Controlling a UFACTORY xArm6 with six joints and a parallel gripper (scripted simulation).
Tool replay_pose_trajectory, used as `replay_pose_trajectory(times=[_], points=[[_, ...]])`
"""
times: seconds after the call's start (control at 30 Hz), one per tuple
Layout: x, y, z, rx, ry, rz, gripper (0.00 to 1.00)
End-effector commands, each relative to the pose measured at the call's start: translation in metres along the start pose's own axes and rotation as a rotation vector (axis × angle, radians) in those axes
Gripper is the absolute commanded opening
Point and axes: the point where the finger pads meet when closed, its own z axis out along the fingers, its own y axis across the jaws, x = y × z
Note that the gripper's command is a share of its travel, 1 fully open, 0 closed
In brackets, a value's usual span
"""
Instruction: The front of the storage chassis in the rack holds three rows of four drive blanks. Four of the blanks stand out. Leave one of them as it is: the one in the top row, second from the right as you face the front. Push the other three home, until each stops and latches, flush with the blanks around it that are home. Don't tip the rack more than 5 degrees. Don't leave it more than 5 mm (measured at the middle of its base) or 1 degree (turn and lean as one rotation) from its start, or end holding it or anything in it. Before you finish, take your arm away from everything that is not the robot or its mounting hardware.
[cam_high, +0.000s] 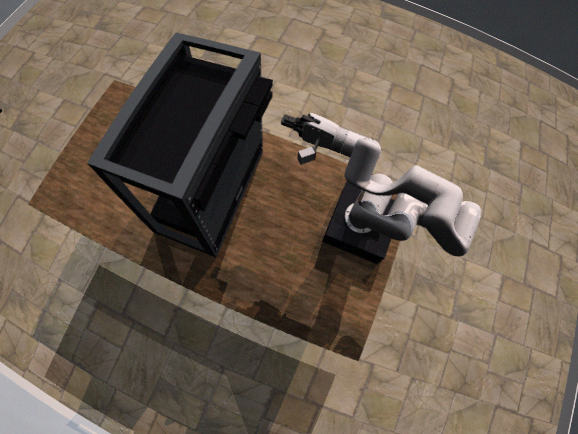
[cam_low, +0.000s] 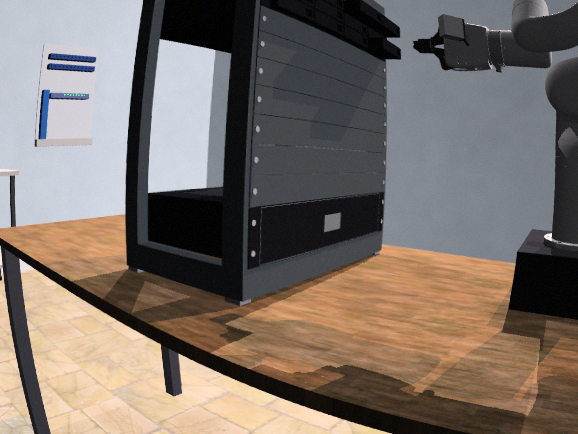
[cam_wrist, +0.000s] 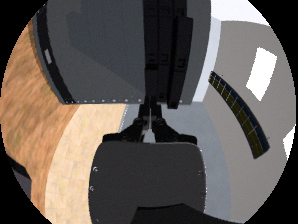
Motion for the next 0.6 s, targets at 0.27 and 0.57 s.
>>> replay_pose_trajectory(times=[0.27,0.57], points=[[-0.027,0.002,0.000,-0.001,0.039,0.003,0.00],[-0.027,0.002,0.001,-0.001,0.039,0.003,0.00]])
